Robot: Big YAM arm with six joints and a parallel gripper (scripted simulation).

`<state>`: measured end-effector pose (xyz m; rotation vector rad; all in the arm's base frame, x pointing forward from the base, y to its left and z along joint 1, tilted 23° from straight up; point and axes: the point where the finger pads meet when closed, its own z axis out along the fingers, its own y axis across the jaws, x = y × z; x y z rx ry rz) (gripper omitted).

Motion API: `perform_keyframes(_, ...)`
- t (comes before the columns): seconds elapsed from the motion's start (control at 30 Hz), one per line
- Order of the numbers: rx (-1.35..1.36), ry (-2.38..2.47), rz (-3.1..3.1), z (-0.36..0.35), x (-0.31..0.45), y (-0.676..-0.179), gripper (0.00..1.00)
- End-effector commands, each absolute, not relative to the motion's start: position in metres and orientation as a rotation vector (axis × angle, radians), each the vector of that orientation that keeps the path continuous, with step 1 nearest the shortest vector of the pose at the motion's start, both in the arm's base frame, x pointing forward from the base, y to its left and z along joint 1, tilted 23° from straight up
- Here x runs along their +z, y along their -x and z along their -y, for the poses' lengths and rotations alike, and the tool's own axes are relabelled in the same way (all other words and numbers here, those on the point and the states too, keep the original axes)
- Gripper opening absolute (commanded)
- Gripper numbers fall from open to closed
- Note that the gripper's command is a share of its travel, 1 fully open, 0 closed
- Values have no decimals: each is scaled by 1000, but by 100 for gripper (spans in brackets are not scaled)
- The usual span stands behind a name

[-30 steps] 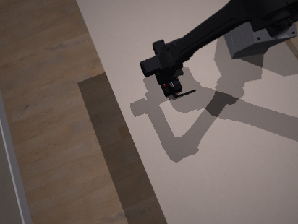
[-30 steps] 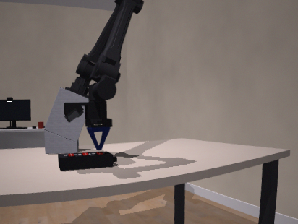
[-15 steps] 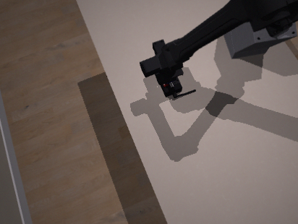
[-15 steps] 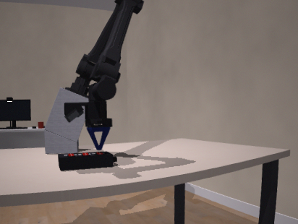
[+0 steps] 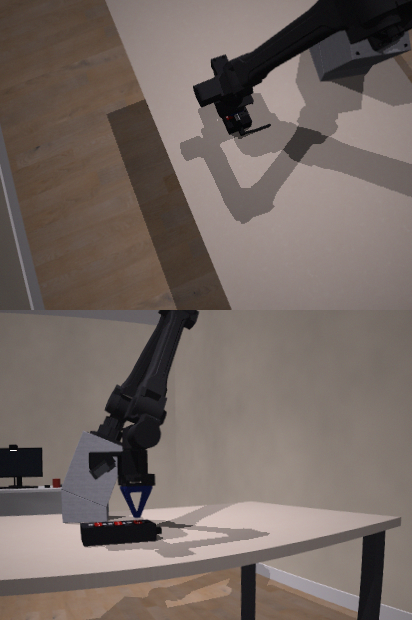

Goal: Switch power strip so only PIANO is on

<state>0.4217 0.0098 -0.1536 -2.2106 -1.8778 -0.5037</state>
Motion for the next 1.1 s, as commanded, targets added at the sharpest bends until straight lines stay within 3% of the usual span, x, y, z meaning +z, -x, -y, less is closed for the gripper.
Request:
perform_keyframes(0.0, -515, 2219, 1887, -12, -155, -432, 0)
perform_keyframes(1.07, -545, 2232, 1895, -13, -142, -440, 0)
